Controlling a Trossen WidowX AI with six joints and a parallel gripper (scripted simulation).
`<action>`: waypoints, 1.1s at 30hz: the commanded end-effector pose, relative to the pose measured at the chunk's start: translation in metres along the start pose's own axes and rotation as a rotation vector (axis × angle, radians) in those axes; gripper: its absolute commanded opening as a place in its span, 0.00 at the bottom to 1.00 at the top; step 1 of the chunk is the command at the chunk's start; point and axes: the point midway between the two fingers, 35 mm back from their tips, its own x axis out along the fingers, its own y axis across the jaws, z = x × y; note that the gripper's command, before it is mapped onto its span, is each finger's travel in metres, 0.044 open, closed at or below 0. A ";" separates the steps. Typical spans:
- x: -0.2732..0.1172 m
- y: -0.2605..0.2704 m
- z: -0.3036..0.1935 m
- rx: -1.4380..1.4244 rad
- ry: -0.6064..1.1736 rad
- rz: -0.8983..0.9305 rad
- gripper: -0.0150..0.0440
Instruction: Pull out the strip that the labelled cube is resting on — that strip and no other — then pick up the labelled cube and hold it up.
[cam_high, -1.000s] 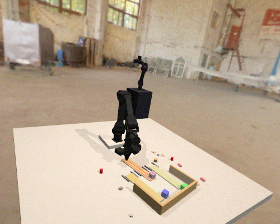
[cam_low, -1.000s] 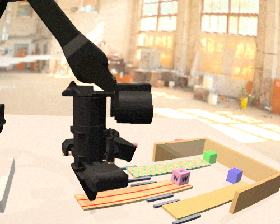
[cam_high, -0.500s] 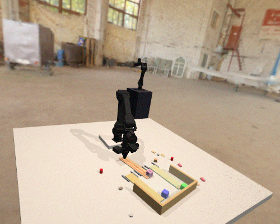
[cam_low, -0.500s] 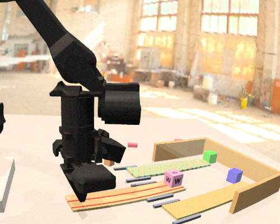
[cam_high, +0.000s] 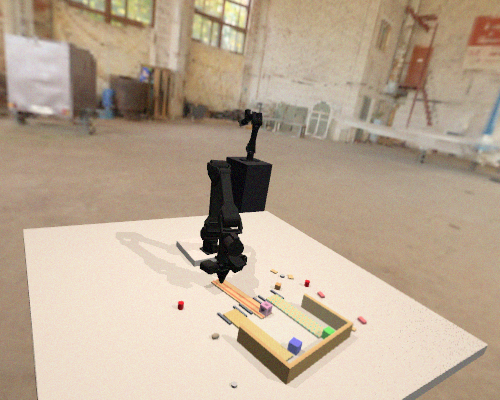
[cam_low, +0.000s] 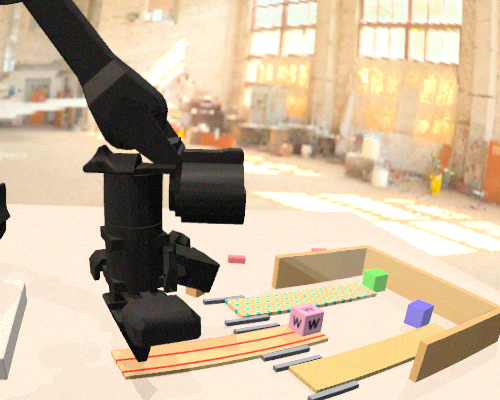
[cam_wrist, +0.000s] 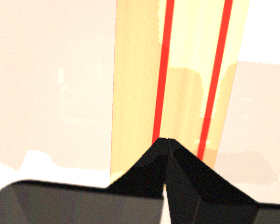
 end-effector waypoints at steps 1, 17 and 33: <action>0.006 0.005 -0.010 -0.004 0.032 0.016 0.25; 0.006 0.005 -0.010 -0.004 0.032 0.016 0.25; -0.043 0.000 0.030 -0.023 0.029 0.016 0.52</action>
